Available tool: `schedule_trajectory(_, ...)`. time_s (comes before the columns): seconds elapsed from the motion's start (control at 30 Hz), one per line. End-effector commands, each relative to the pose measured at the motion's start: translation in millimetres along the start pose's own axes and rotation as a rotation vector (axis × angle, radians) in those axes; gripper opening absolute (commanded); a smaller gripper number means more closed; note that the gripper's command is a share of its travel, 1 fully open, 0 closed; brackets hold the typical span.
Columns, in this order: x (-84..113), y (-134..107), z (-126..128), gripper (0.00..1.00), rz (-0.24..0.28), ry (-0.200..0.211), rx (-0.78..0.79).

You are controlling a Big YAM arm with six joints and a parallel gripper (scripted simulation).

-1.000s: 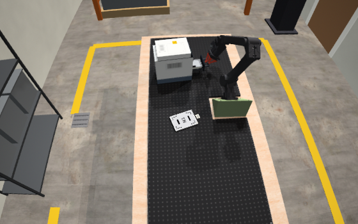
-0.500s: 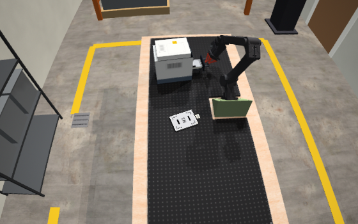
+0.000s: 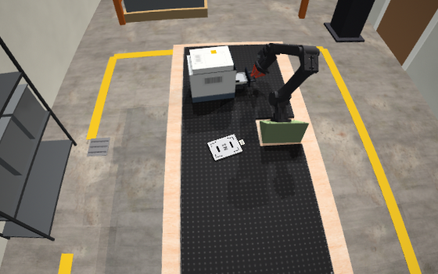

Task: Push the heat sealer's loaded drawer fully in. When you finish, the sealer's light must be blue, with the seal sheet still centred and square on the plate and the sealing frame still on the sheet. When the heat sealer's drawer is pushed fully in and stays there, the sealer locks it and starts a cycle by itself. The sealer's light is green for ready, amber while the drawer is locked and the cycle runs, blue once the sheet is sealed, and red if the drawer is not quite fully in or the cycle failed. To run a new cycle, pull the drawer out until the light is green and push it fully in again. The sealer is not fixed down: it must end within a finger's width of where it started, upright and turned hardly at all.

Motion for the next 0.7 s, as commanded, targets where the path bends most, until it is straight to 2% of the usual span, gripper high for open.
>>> schedule_trajectory(0.0, -2.5, -0.2, -2.1, 0.30, 0.001, -0.005, -0.012)
schedule_trajectory(0.33, -2.5, -0.2, -2.1, 0.30, 0.001, -0.005, -0.012)
schedule_trajectory(0.37, -2.5, -0.2, -2.1, 0.27, 0.001, -0.005, -0.012)
schedule_trajectory(0.67, -2.5, -0.2, -2.1, 0.21, 0.001, -0.005, -0.012)
Point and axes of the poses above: the point where the finger pads meet when closed, its own x axis back along the fingers, its own z axis across the jaws, y = z × x, the point moved 9 cm from there along x, back along the fingers, and after that the axes turned 15 degrees about x, right-handed, at the moved point
